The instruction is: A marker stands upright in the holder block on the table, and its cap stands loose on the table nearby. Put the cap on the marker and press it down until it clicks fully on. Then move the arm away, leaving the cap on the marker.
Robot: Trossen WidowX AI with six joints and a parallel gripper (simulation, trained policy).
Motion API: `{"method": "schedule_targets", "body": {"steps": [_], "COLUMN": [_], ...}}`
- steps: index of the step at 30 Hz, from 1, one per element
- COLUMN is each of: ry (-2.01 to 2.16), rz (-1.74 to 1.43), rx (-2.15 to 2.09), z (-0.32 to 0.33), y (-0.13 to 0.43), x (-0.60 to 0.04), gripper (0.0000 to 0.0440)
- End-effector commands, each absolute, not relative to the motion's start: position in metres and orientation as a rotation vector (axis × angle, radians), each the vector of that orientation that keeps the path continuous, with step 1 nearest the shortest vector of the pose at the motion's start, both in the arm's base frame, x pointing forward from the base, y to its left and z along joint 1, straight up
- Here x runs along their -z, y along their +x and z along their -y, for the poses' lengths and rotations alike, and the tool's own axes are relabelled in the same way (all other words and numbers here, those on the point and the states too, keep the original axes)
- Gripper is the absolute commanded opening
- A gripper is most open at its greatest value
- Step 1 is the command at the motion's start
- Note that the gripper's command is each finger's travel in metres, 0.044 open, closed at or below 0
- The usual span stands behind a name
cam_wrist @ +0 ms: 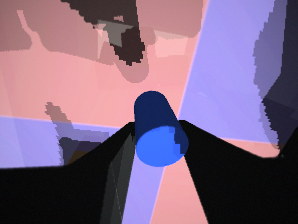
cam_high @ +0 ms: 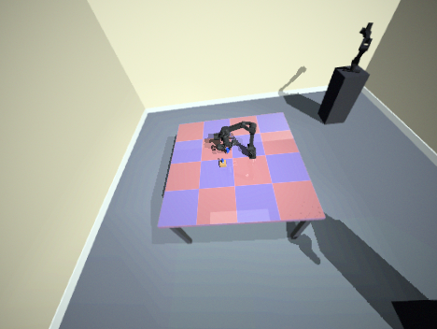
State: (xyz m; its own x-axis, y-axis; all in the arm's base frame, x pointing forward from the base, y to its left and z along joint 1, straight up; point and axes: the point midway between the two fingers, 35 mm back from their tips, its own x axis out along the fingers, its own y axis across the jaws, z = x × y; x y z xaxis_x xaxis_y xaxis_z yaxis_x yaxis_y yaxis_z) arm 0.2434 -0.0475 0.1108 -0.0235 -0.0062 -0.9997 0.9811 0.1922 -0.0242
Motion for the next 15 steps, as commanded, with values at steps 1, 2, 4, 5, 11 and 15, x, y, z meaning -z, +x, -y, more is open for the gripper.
{"method": "schedule_targets", "body": {"steps": [1,2,4,5,11,15], "ry": [1.049,1.049,1.050,1.050,1.054,1.058], "rz": [-1.296,-1.293,-1.288,-1.285,-1.276,-1.273], "rx": [1.071,1.066,1.055,1.050,1.023,1.008], "z": [0.044,0.042,0.037,0.034,0.017,0.005], "y": [0.247,0.249,0.252,0.254,0.263,0.269], "x": [-0.120,-0.122,-0.127,-0.129,-0.144,-0.153], "gripper": [0.0059,0.0058,0.0057,0.0056,0.0049,0.0044]}}
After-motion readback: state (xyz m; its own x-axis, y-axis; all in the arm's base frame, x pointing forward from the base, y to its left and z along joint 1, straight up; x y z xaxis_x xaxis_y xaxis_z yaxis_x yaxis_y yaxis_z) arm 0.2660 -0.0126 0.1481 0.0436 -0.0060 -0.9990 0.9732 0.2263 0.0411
